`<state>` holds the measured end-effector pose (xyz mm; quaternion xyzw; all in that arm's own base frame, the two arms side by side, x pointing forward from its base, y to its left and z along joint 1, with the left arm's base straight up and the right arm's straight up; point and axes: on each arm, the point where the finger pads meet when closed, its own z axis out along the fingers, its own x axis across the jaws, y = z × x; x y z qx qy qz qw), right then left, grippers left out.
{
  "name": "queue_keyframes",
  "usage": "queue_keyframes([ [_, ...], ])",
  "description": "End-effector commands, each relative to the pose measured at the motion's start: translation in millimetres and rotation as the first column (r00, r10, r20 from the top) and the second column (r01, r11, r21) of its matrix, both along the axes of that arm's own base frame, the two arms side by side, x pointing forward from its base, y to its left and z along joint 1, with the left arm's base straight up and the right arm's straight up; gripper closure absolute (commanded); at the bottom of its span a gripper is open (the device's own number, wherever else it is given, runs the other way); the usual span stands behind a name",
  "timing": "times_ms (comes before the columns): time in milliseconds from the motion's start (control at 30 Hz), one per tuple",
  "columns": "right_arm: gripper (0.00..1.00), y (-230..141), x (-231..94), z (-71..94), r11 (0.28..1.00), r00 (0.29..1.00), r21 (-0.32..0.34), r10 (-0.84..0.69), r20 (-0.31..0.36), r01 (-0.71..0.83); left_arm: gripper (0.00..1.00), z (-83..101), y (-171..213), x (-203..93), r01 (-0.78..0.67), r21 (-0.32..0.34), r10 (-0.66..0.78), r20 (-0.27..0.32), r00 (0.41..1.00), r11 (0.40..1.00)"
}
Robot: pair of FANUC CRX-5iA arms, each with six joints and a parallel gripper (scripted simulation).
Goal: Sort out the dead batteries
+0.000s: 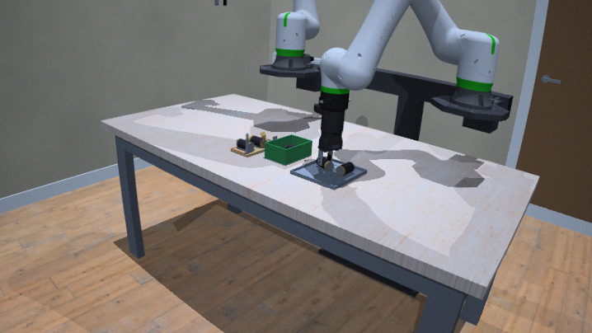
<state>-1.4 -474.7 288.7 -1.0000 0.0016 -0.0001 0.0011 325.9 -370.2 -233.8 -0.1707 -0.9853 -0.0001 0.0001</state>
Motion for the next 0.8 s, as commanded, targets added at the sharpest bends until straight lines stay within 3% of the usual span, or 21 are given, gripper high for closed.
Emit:
queue_keyframes([
  [0, 0.00, -0.3, -0.2, 1.0, 1.000, 1.000, -0.002, 0.000, 0.000, 0.000, 0.43, 0.7, -0.6, 0.7, 0.000, -0.001, 0.000, 0.001, 1.000, 1.000],
  [467, 0.00, -0.3, -0.2, 1.0, 1.000, 1.000, -0.002, 0.000, 0.000, 0.000, 0.43, 1.3, -0.6, 0.7, 0.000, -0.001, 0.000, 0.001, 1.000, 1.000],
  [767, 0.00, -0.3, -0.2, 1.0, 1.000, 1.000, -0.002, 0.000, 0.000, 0.000, 0.43, 25.5, -0.6, 0.7, 0.000, -0.001, 0.000, 0.001, 1.000, 1.000],
])
